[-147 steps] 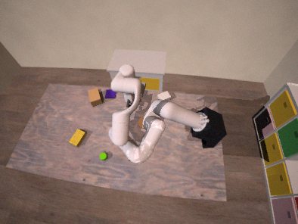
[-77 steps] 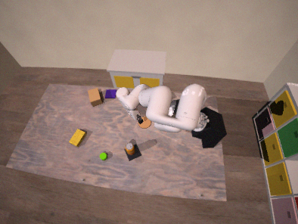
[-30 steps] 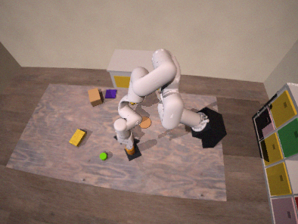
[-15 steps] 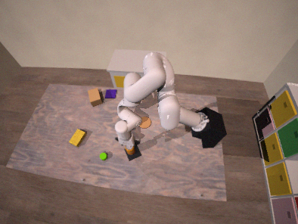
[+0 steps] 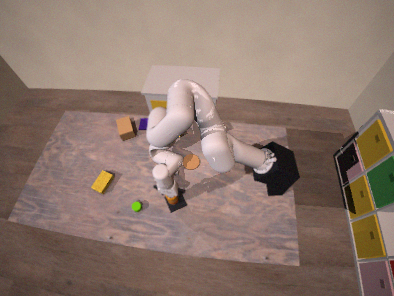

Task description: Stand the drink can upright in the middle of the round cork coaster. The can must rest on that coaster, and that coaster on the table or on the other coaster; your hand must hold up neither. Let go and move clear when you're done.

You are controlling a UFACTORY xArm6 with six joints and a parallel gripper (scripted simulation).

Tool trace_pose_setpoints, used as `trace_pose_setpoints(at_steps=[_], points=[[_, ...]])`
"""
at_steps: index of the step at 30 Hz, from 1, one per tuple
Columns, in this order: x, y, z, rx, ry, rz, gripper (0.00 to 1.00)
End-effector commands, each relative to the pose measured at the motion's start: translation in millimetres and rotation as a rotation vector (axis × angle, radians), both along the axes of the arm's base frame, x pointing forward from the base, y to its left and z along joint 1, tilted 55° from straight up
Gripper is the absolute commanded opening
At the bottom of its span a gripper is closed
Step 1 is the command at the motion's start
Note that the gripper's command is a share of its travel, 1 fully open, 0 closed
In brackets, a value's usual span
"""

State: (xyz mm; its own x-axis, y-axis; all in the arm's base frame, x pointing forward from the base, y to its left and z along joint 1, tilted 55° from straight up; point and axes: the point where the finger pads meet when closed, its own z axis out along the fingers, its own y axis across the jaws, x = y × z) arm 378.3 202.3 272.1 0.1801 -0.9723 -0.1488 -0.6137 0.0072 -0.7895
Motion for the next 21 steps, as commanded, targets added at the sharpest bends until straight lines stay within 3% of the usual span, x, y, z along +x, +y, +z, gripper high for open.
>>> trace_pose_setpoints(at_steps=[1,21], points=[[12.8,5.1,-5.7,0.003,-0.033,-0.013,1.00],[21.5,7.9,-12.2,0.003,-0.033,-0.013,1.00]])
